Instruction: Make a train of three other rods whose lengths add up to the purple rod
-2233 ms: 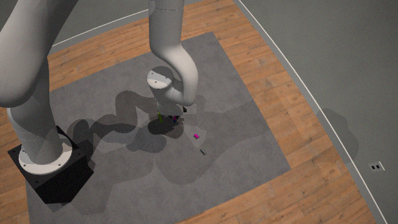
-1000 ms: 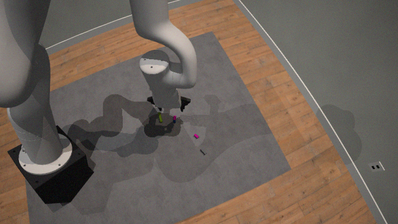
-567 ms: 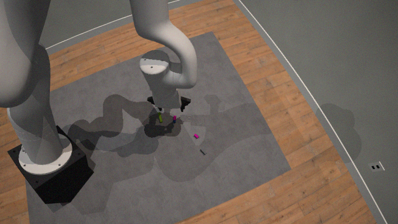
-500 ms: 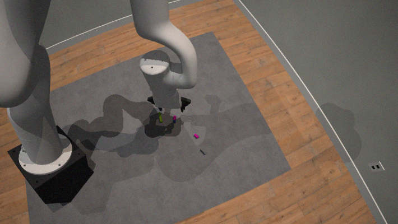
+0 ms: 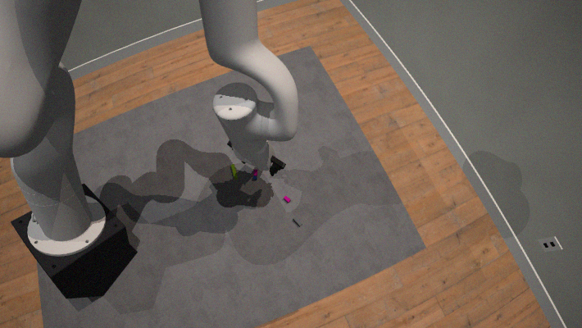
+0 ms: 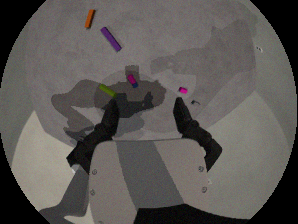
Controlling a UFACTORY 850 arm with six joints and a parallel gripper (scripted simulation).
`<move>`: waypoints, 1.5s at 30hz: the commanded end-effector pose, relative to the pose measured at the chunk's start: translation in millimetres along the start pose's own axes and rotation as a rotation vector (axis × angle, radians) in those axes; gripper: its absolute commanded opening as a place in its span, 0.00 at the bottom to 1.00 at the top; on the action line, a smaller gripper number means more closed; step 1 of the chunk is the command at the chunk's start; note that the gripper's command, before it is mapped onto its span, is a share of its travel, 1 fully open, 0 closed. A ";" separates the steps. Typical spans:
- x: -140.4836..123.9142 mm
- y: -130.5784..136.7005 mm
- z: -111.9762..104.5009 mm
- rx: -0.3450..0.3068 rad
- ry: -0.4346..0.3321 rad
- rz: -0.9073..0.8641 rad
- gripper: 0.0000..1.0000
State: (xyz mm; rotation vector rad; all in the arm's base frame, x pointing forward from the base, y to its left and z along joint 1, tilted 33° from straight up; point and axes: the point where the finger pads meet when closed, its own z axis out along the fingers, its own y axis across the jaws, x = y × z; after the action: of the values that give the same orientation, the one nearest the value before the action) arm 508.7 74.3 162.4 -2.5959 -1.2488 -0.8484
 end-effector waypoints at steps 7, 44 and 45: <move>-8.4 30.5 5.6 0.017 -0.010 0.374 1.00; -57.4 120.2 18.5 0.009 -0.021 1.528 1.00; -60.7 124.5 19.0 0.008 -0.022 1.586 1.00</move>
State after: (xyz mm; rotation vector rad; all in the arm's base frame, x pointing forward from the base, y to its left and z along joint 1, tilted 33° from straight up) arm 575.2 -29.2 130.9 -2.5221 0.7115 -0.4709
